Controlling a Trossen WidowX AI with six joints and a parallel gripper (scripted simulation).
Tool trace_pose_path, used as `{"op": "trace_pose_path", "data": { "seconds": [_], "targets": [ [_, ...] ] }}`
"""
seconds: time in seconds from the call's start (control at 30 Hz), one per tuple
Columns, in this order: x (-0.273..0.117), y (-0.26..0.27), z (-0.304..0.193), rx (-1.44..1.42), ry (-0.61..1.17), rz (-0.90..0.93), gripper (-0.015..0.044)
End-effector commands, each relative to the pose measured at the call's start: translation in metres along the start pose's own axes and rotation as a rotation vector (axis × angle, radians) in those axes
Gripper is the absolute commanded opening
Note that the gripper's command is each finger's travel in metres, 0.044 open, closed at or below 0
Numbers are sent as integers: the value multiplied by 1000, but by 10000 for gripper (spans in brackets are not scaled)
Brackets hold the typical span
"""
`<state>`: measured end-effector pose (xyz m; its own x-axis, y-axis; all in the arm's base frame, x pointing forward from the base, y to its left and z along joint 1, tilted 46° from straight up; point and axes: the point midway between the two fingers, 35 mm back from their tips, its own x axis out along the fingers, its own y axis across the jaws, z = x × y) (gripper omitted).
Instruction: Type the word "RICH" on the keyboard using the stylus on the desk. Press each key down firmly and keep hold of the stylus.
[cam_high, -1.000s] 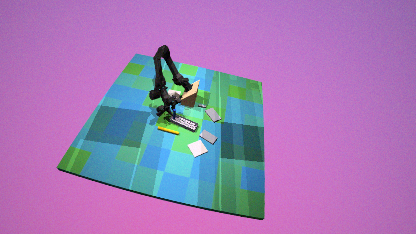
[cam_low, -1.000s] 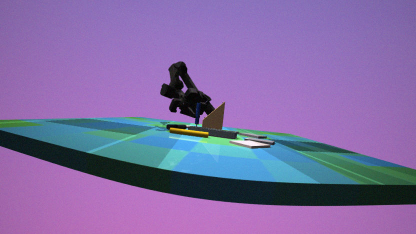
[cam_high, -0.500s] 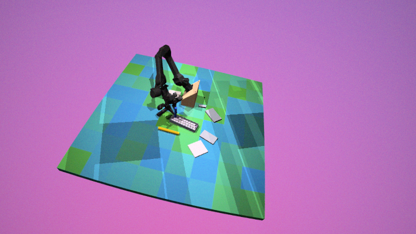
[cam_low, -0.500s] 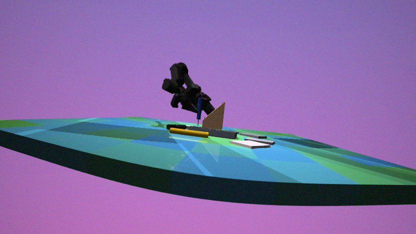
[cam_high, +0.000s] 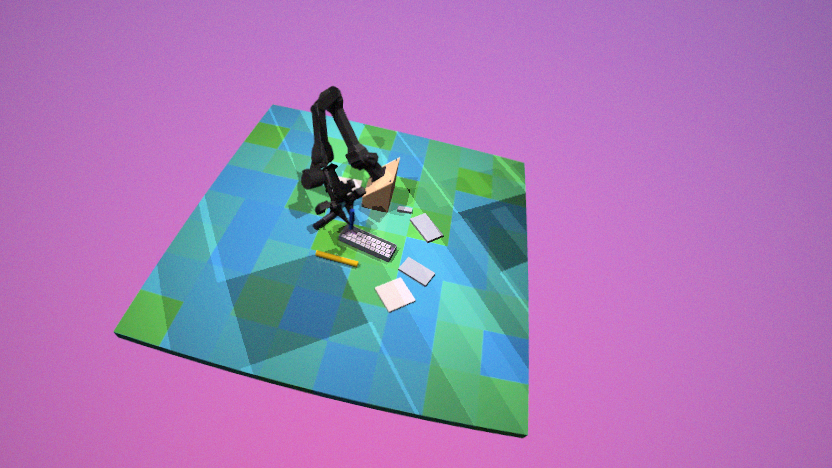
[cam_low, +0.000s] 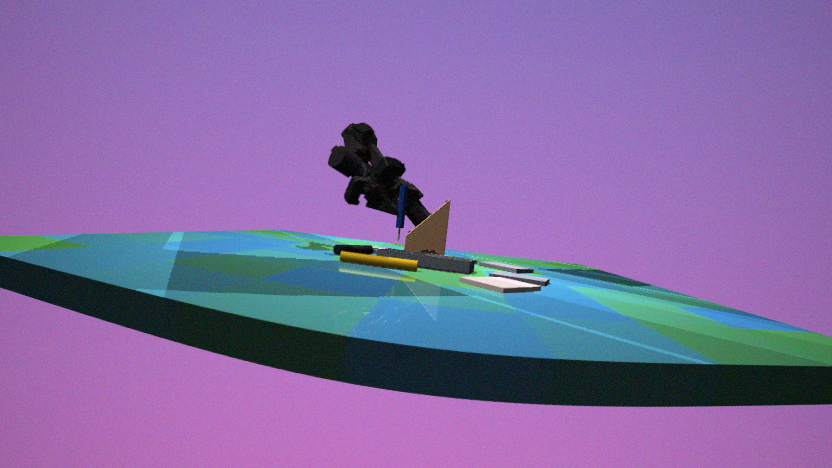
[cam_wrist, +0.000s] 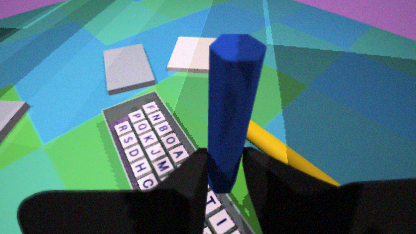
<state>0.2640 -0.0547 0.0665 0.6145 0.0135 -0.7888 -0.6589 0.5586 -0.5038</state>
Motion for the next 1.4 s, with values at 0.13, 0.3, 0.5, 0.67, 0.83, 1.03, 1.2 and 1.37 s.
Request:
{"op": "trace_pose_path", "data": {
  "seconds": [0.13,0.3,0.5,0.67,0.83,1.03,1.2,1.37],
  "targets": [
    [13,27,8,2,6,7,0],
    [20,45,14,3,5,3,0],
    [25,61,18,5,1,-3,0],
    [26,61,15,5,2,-3,0],
    [33,61,4,5,2,-2,0],
    [34,62,1,5,2,-2,0],
    [34,62,1,5,2,-2,0],
    [34,62,1,5,2,-2,0]
  ]
}}
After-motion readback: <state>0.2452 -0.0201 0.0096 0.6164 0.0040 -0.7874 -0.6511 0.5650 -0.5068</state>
